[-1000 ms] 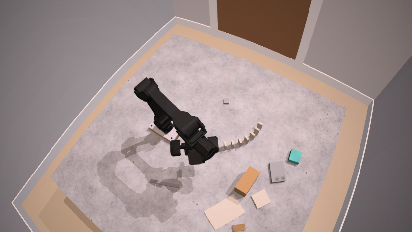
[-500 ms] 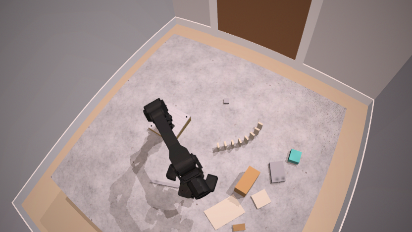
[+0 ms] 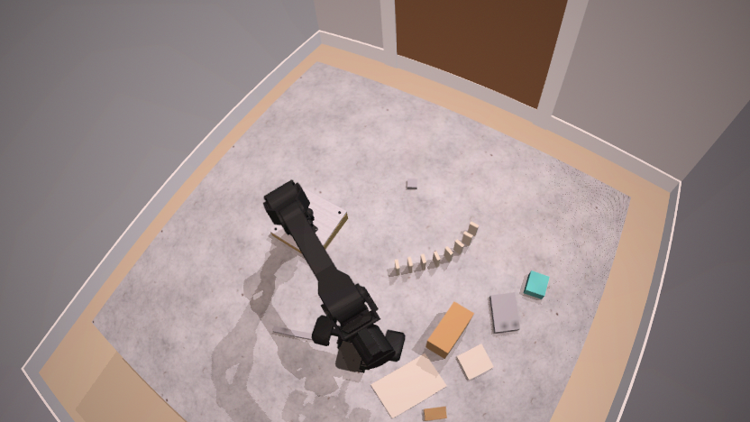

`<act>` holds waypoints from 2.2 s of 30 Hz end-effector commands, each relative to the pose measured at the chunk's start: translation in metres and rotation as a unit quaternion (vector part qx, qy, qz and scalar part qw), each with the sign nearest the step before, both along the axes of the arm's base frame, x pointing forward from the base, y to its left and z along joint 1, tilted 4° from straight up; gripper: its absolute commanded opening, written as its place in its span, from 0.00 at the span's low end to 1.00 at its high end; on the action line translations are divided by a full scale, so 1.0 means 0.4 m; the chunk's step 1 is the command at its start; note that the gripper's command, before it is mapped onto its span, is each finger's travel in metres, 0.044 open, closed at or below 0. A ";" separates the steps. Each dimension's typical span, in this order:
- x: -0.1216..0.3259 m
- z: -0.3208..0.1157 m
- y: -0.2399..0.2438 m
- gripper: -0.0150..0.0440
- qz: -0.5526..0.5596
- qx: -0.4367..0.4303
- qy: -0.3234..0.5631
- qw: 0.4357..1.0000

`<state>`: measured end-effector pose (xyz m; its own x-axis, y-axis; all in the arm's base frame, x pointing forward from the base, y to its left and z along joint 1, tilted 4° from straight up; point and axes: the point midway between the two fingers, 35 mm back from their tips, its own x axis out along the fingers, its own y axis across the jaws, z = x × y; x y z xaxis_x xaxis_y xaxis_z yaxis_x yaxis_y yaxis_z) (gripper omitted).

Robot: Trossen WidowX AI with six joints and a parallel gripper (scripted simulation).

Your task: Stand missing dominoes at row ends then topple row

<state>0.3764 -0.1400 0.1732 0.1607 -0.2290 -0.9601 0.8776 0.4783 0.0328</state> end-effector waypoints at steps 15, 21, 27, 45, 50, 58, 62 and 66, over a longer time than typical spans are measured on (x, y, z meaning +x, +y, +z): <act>0.123 -0.065 -0.020 0.29 0.075 -0.172 -0.082 0.979; 0.149 -0.073 -0.017 0.29 0.088 -0.225 -0.108 0.964; 0.166 -0.078 -0.011 0.29 0.095 -0.276 -0.132 0.947; 0.154 -0.072 0.026 0.29 0.080 -0.408 -0.192 0.889; 0.134 -0.068 0.040 0.29 0.071 -0.437 -0.206 0.873; 0.089 -0.062 0.062 0.29 0.051 -0.475 -0.224 0.849; 0.060 -0.059 0.070 0.29 0.034 -0.493 -0.232 0.838; 0.028 -0.056 0.078 0.29 0.016 -0.509 -0.238 0.827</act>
<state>0.4008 -0.1112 0.1475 0.5077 -0.8507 -0.1364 0.8511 0.5198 -0.0742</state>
